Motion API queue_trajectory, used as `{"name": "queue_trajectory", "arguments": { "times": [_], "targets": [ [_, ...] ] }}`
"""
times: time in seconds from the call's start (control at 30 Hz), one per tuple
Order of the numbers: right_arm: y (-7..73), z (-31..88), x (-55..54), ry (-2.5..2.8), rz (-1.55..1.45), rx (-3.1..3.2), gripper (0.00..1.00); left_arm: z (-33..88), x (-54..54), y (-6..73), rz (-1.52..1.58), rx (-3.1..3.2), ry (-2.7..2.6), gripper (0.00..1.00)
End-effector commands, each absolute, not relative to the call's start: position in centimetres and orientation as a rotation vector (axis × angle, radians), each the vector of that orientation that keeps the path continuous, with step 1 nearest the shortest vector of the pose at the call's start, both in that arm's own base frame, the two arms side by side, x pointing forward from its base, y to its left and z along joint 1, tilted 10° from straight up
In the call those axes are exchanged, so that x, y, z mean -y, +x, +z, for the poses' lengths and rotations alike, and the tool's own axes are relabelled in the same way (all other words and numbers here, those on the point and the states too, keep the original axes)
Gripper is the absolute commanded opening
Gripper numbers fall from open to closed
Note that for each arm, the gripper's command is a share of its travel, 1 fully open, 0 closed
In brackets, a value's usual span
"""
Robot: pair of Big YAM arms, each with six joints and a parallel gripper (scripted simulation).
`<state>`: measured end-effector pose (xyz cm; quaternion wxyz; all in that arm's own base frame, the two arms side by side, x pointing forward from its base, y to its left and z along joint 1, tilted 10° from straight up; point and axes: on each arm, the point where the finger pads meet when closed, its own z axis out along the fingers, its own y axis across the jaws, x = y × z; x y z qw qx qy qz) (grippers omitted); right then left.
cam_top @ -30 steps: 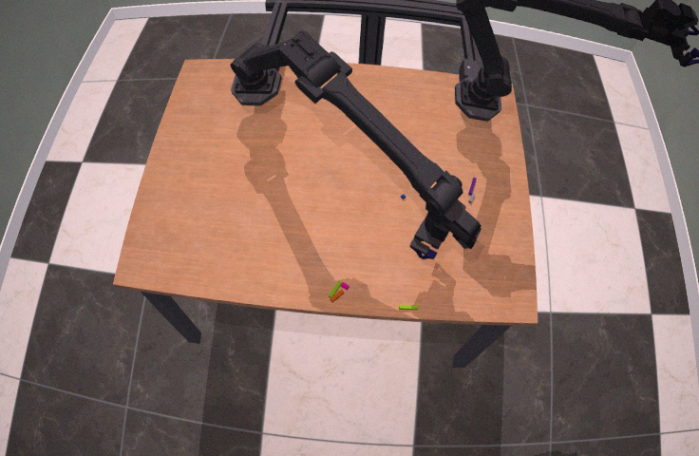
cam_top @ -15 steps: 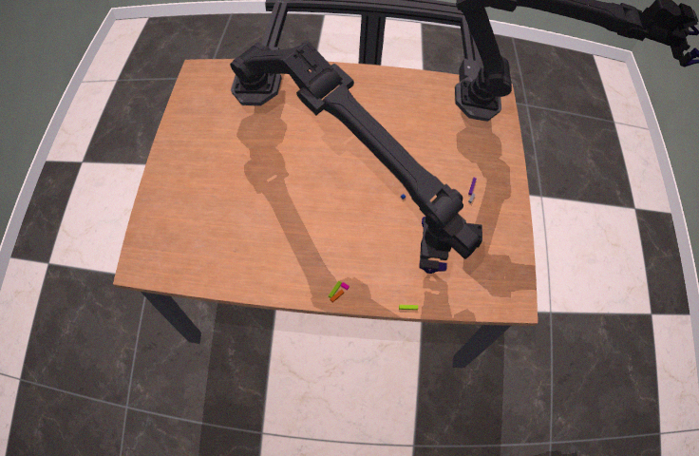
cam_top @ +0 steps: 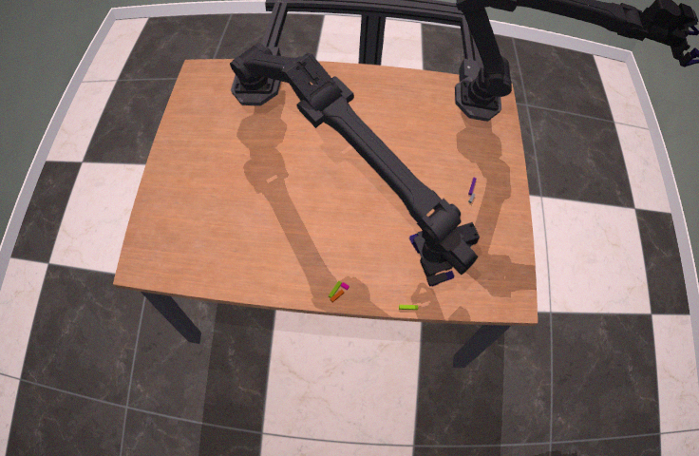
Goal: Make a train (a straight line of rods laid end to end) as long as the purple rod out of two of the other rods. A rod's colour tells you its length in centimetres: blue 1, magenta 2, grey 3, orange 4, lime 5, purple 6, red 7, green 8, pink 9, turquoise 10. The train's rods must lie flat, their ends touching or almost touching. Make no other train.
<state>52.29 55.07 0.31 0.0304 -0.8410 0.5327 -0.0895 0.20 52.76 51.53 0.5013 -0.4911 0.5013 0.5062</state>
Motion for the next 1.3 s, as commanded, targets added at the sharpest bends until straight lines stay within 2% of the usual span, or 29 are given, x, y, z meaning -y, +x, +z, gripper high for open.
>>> {"name": "queue_trajectory", "arguments": {
  "times": [0.0,0.3,0.47,1.27],
  "targets": [
    [52.8,1.1,-56.2,-2.687,-0.272,-1.490,1.00,53.1,-52.2,-0.5,1.245,-1.160,-1.173,1.00],
    [55.1,1.1,-55.2,-2.858,-0.284,-1.184,1.00,53.1,-52.2,-0.5,1.245,-1.160,-1.173,1.00],
    [53.9,1.1,-56.6,-2.892,-0.285,-1.100,1.00,53.1,-52.2,-0.5,1.245,-1.160,-1.173,1.00],
    [54.7,1.1,-55.8,-2.883,-0.286,-1.126,1.00,53.1,-52.2,-0.5,1.245,-1.160,-1.173,1.00]
  ]
}}
